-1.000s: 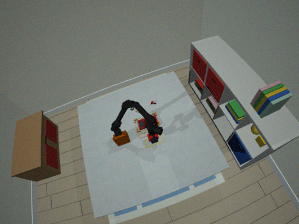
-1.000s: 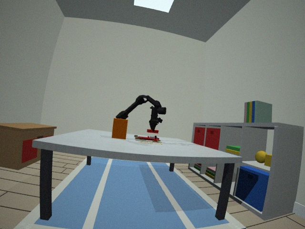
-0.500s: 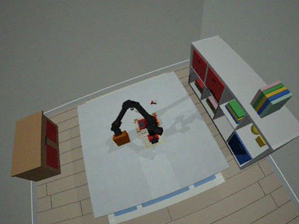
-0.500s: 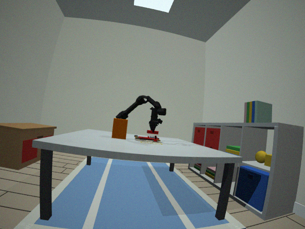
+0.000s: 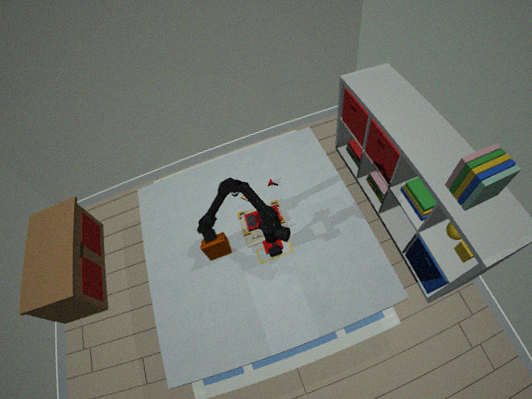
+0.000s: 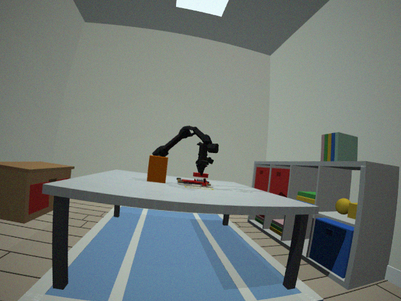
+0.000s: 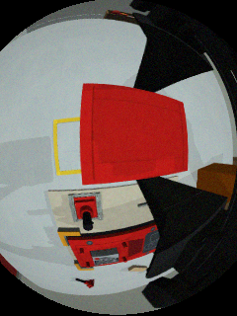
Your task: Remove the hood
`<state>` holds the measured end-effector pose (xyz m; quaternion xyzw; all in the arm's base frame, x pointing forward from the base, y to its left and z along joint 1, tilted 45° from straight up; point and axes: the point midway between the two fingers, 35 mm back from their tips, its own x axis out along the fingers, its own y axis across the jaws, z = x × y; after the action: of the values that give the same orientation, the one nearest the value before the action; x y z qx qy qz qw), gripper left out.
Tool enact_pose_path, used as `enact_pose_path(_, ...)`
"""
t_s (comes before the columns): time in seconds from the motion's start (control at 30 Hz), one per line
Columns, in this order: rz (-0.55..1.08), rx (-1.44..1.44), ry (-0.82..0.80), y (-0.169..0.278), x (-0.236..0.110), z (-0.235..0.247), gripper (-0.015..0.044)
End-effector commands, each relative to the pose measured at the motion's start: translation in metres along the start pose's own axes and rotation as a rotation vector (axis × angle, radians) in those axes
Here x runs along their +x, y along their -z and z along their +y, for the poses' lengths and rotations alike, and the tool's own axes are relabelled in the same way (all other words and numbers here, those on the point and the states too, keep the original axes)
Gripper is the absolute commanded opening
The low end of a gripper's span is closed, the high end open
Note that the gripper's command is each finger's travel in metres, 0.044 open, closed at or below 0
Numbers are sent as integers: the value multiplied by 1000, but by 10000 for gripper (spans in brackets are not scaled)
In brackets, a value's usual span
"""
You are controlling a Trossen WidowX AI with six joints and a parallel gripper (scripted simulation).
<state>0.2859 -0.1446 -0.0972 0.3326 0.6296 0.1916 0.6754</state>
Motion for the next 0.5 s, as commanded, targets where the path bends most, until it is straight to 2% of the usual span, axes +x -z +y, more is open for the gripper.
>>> enact_pose_path(0.0,-3,4,-3,0,3,0,0)
enact_pose_path(0.47,-3,4,-3,-1,11,0,0)
